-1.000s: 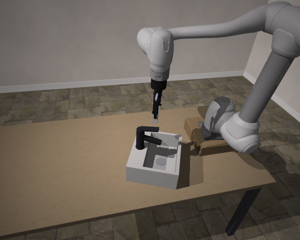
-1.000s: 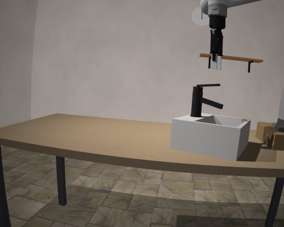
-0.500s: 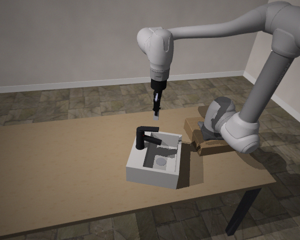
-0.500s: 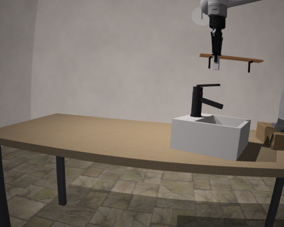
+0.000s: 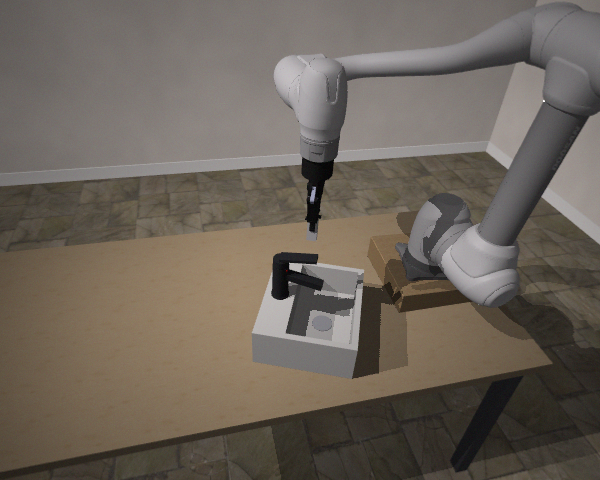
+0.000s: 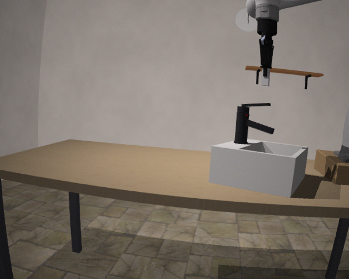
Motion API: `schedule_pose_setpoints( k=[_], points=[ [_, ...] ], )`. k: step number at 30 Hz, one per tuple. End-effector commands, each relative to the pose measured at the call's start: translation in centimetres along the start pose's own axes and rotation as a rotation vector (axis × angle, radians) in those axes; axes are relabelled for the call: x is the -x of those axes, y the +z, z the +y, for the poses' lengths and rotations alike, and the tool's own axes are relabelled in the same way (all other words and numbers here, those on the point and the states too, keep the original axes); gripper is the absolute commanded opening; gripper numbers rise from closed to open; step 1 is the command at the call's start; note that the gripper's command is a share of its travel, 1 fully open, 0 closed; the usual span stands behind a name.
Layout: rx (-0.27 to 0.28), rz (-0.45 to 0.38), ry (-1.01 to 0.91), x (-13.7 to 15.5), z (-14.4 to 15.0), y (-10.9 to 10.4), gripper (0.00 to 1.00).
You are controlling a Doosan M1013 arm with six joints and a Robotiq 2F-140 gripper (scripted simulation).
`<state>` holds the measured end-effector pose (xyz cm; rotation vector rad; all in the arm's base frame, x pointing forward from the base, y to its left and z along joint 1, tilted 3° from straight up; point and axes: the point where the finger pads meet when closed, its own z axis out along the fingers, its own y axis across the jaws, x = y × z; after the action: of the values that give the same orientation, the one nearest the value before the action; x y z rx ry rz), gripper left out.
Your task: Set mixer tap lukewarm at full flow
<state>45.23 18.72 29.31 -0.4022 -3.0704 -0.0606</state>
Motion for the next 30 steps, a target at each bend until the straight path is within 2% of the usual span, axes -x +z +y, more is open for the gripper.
schedule_pose_setpoints(
  k=[1, 2, 3, 30],
  points=[
    [0.000, 0.000, 0.000, 0.00, 0.00, 0.00, 0.00],
    [0.000, 0.000, 0.000, 0.00, 0.00, 0.00, 0.00],
    [0.000, 0.000, 0.000, 0.00, 0.00, 0.00, 0.43],
    [0.000, 0.000, 0.000, 0.00, 0.00, 0.00, 0.43]
  ],
)
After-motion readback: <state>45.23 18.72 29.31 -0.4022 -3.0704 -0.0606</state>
